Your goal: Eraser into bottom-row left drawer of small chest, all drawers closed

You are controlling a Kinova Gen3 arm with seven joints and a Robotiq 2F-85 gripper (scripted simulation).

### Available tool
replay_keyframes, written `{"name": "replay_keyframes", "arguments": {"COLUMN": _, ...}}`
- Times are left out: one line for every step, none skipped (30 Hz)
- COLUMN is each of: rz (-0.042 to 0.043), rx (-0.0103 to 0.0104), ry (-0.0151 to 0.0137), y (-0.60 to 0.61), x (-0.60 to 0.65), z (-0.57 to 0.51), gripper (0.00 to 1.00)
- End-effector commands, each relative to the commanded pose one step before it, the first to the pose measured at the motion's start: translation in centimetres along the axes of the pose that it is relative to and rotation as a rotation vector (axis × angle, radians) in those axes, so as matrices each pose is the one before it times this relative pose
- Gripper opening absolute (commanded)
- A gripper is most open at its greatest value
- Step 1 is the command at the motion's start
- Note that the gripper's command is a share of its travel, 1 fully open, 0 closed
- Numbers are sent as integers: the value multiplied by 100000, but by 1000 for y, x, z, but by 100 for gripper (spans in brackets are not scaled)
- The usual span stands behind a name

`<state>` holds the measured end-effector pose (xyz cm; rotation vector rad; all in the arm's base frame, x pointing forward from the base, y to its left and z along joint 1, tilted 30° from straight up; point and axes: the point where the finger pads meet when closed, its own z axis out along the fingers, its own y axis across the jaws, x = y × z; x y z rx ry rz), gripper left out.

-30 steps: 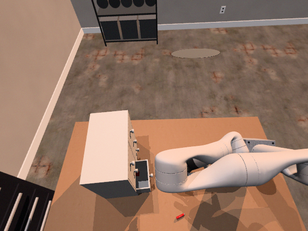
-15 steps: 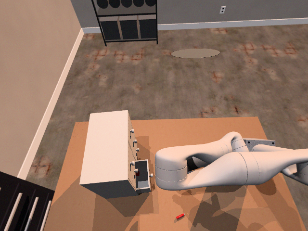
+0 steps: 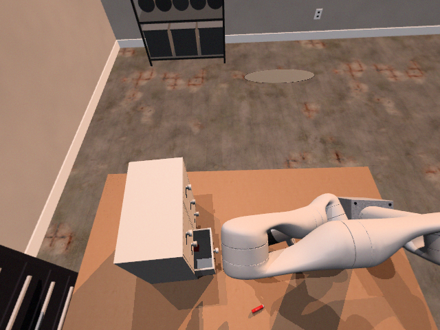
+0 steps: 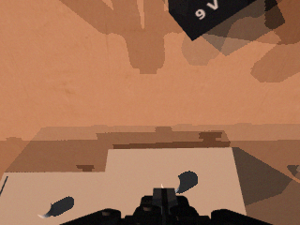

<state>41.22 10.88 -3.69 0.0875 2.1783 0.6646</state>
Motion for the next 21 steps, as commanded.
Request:
{"name": "replay_keyframes", "arguments": {"rz": -642, "rx": -1448, "ry": -15, "y": 544, "x": 559, "z": 1288, "gripper": 0}}
{"name": "replay_keyframes", "arguments": {"rz": 0, "rx": 0, "ry": 0, "y": 0, "x": 0, "z": 0, "gripper": 0}}
{"name": "replay_keyframes", "arguments": {"rz": 0, "rx": 0, "ry": 0, "y": 0, "x": 0, "z": 0, "gripper": 0}}
{"name": "replay_keyframes", "arguments": {"rz": 0, "rx": 0, "ry": 0, "y": 13, "x": 212, "z": 458, "gripper": 0}}
{"name": "replay_keyframes", "arguments": {"rz": 0, "rx": 0, "ry": 0, "y": 13, "x": 202, "z": 437, "gripper": 0}}
{"name": "replay_keyframes", "arguments": {"rz": 1, "rx": 0, "ry": 0, "y": 12, "x": 191, "z": 412, "gripper": 0}}
{"name": "replay_keyframes", "arguments": {"rz": 7, "rx": 3, "ry": -2, "y": 12, "x": 178, "z": 383, "gripper": 0}}
{"name": "replay_keyframes", "arguments": {"rz": 0, "rx": 0, "ry": 0, "y": 10, "x": 162, "z": 349, "gripper": 0}}
{"name": "replay_keyframes", "arguments": {"rz": 0, "rx": 0, "ry": 0, "y": 9, "x": 145, "z": 314, "gripper": 0}}
{"name": "replay_keyframes", "arguments": {"rz": 2, "rx": 1, "ry": 0, "y": 8, "x": 128, "z": 276, "gripper": 0}}
{"name": "replay_keyframes", "arguments": {"rz": -2, "rx": -1, "ry": 1, "y": 6, "x": 110, "z": 237, "gripper": 0}}
{"name": "replay_keyframes", "arguments": {"rz": 2, "rx": 1, "ry": 0, "y": 6, "x": 92, "z": 198, "gripper": 0}}
{"name": "replay_keyframes", "arguments": {"rz": -1, "rx": -1, "ry": 0, "y": 4, "x": 73, "z": 158, "gripper": 0}}
{"name": "replay_keyframes", "arguments": {"rz": 0, "rx": 0, "ry": 0, "y": 3, "x": 56, "z": 121, "gripper": 0}}
{"name": "replay_keyframes", "arguments": {"rz": 1, "rx": 0, "ry": 0, "y": 3, "x": 40, "z": 87, "gripper": 0}}
{"name": "replay_keyframes", "arguments": {"rz": 1, "rx": 0, "ry": 0, "y": 2, "x": 26, "z": 56, "gripper": 0}}
{"name": "replay_keyframes", "arguments": {"rz": 0, "rx": 0, "ry": 0, "y": 1, "x": 14, "z": 30, "gripper": 0}}
{"name": "replay_keyframes", "arguments": {"rz": 0, "rx": 0, "ry": 0, "y": 0, "x": 5, "z": 12, "gripper": 0}}
{"name": "replay_keyframes", "arguments": {"rz": 0, "rx": 0, "ry": 0, "y": 0, "x": 0, "z": 0, "gripper": 0}}
{"name": "replay_keyframes", "arguments": {"rz": 0, "rx": 0, "ry": 0, "y": 0, "x": 0, "z": 0, "gripper": 0}}
{"name": "replay_keyframes", "arguments": {"rz": 0, "rx": 0, "ry": 0, "y": 0, "x": 1, "z": 2, "gripper": 0}}
